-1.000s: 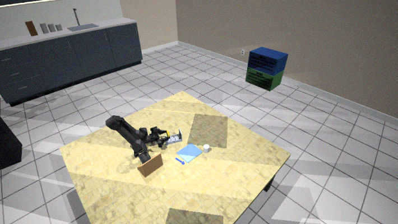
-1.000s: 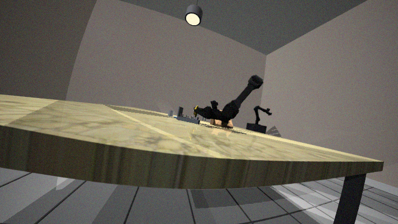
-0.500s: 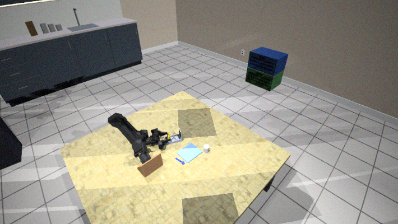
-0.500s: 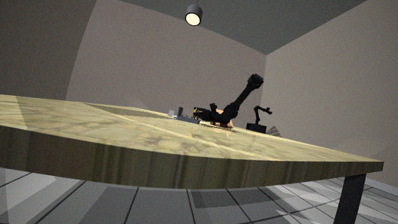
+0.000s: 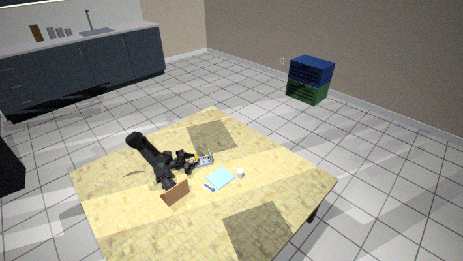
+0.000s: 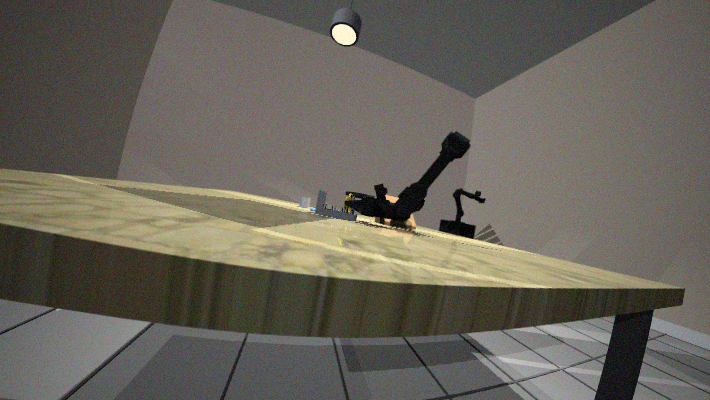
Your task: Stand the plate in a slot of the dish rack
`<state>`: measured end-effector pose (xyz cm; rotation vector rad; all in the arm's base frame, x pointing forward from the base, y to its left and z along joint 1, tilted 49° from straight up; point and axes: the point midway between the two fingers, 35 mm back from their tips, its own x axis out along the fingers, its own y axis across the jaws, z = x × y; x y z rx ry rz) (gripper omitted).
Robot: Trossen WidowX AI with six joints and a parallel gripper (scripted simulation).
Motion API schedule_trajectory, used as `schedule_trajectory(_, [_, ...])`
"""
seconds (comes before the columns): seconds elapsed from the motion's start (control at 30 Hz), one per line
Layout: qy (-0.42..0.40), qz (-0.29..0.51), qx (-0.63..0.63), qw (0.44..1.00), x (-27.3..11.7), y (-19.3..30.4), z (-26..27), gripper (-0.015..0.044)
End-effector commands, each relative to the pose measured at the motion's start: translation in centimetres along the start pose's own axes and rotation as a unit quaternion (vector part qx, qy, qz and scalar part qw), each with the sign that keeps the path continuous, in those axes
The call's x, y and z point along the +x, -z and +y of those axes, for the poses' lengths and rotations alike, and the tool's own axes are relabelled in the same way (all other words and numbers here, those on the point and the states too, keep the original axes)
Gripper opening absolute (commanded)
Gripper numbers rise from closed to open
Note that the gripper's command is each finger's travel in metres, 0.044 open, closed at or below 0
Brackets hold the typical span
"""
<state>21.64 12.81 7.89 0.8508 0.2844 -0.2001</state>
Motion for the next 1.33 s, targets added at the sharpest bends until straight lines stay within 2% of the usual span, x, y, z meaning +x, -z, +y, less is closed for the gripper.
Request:
schedule_trajectory(0.0, [0.0, 0.0, 0.0, 1.0, 0.0, 0.0, 0.0, 0.0315])
schedule_trajectory(0.1, [0.0, 0.0, 0.0, 1.0, 0.0, 0.0, 0.0, 0.0394])
schedule_trajectory(0.13, [0.0, 0.0, 0.0, 1.0, 0.0, 0.0, 0.0, 0.04])
schedule_trajectory(0.47, [0.003, 0.001, 0.0, 1.0, 0.2, -0.5, 0.1, 0.04])
schedule_trajectory(0.93, [0.008, -0.012, -0.019, 1.0, 0.8, -11.7, 0.8, 0.04])
schedule_trajectory(1.17, [0.009, -0.012, -0.022, 1.0, 1.0, -11.8, 0.8, 0.04])
schedule_trajectory(1.3, [0.039, 0.009, -0.067, 0.997, 1.6, -11.8, 0.2, 0.04])
